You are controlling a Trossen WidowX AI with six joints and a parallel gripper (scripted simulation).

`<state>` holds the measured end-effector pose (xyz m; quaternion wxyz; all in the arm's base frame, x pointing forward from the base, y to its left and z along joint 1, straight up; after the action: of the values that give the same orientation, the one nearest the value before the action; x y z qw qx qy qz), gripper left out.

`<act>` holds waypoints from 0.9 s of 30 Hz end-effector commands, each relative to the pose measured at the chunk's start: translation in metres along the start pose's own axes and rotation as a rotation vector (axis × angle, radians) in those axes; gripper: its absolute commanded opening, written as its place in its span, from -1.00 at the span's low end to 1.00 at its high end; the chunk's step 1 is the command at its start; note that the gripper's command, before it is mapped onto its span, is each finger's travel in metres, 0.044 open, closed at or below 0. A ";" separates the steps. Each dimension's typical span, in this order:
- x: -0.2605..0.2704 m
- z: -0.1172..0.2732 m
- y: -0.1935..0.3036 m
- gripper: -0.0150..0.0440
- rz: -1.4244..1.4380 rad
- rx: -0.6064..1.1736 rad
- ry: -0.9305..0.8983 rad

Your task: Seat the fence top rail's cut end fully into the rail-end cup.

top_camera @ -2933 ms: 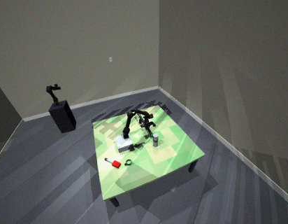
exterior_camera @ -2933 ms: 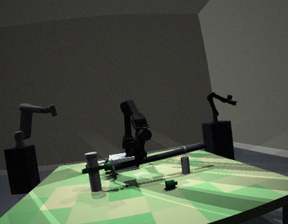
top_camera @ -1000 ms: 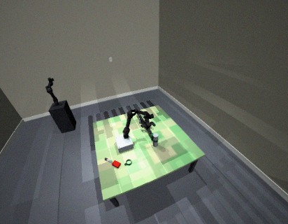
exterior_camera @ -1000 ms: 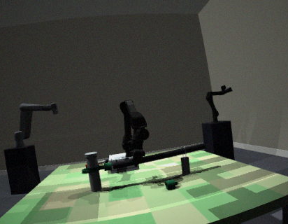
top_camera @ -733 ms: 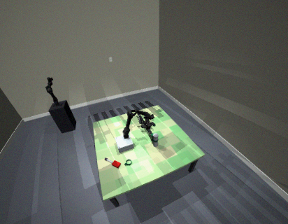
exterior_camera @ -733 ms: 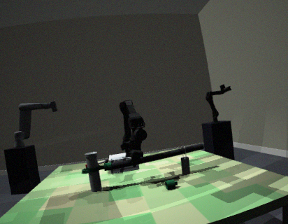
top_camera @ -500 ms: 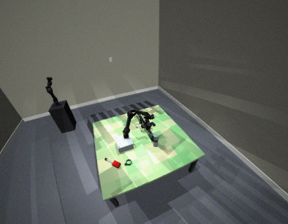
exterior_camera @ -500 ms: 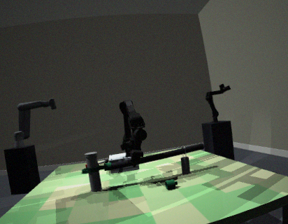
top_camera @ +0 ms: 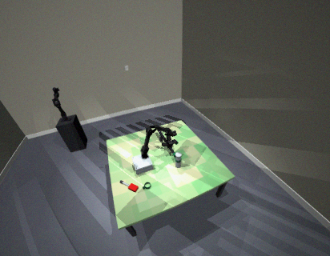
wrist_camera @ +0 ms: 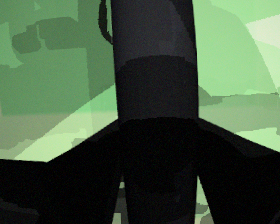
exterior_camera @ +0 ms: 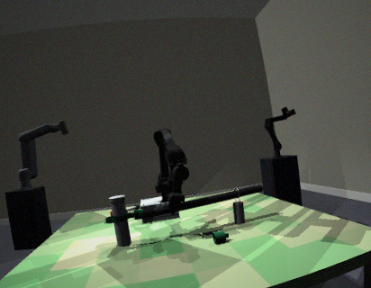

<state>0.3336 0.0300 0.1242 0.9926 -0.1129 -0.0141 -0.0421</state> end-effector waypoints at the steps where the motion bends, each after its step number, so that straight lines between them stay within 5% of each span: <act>1: 0.000 0.001 0.000 -0.49 0.001 -0.003 -0.001; 27: 0.001 0.003 -0.001 -0.49 0.003 -0.010 -0.003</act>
<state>0.3338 0.0299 0.1254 0.9925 -0.1140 -0.0133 -0.0420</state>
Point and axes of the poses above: the point midway between the two fingers, 35 mm back from their tips, its own z axis back along the fingers, its own x axis across the jaws, y = z × x, the point moved 8 cm from there along z, back along the fingers, and after that the axes turned 8 degrees about -z, right-handed, at the moved point
